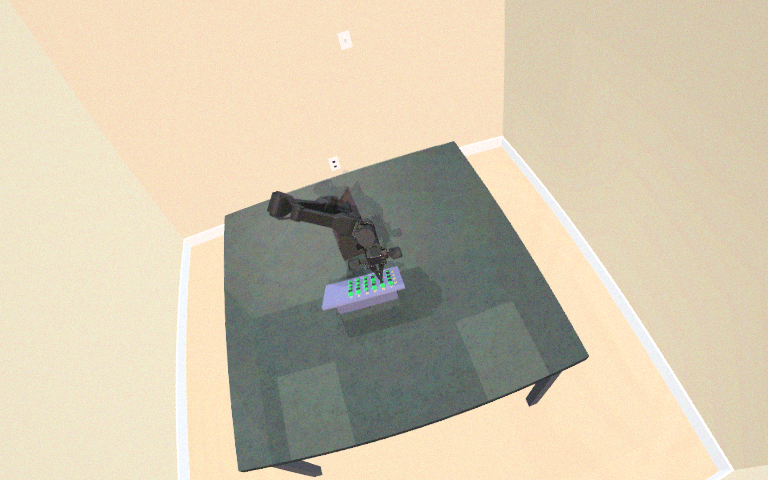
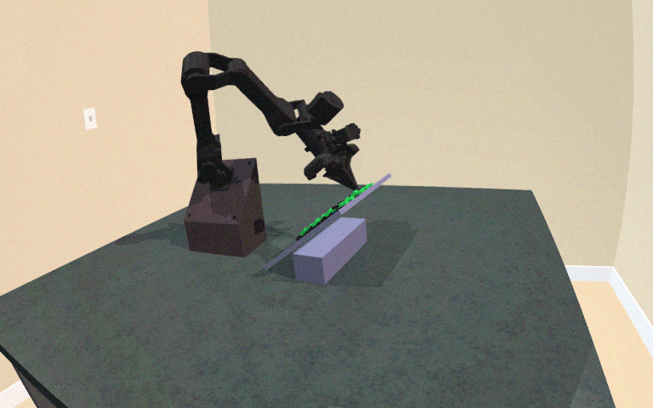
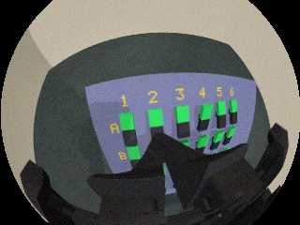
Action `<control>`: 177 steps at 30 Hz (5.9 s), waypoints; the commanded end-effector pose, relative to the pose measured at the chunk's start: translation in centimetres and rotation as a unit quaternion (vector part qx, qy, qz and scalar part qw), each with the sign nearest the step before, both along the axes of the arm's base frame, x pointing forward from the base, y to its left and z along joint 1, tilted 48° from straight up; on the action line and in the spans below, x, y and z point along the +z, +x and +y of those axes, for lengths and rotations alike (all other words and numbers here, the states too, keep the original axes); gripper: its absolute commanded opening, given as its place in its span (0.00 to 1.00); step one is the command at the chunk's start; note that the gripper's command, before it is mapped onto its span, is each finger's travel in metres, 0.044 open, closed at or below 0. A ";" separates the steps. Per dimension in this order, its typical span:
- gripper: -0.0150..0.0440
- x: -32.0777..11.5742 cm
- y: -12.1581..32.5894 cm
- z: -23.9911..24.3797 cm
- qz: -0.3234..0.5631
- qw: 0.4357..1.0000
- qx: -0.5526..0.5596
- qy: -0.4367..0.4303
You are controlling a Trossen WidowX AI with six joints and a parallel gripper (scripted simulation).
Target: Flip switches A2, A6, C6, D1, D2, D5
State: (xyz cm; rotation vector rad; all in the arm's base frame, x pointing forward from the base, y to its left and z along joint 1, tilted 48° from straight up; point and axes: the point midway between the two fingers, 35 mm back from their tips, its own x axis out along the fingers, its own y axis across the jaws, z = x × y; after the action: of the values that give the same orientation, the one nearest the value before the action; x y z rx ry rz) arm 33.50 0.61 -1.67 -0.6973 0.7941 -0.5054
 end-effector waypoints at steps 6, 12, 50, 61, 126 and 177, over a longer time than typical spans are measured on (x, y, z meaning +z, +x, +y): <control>0.25 -0.1 0.0 -0.1 0.003 1.000 0.002 -0.001; 0.25 -0.1 0.0 -0.1 0.003 1.000 0.002 -0.001; 0.25 -0.3 0.3 -0.4 0.003 1.000 0.002 -0.001; 0.25 1.2 -1.7 2.3 0.011 1.000 -0.005 0.006; 0.25 8.4 -1.7 -7.9 0.004 1.000 0.002 -0.004; 0.25 8.2 -1.3 -8.3 0.004 1.000 0.002 -0.004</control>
State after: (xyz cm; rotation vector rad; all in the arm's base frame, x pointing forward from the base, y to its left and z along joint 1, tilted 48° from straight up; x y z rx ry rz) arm 32.05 -7.65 6.45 -0.7054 0.7997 -0.5065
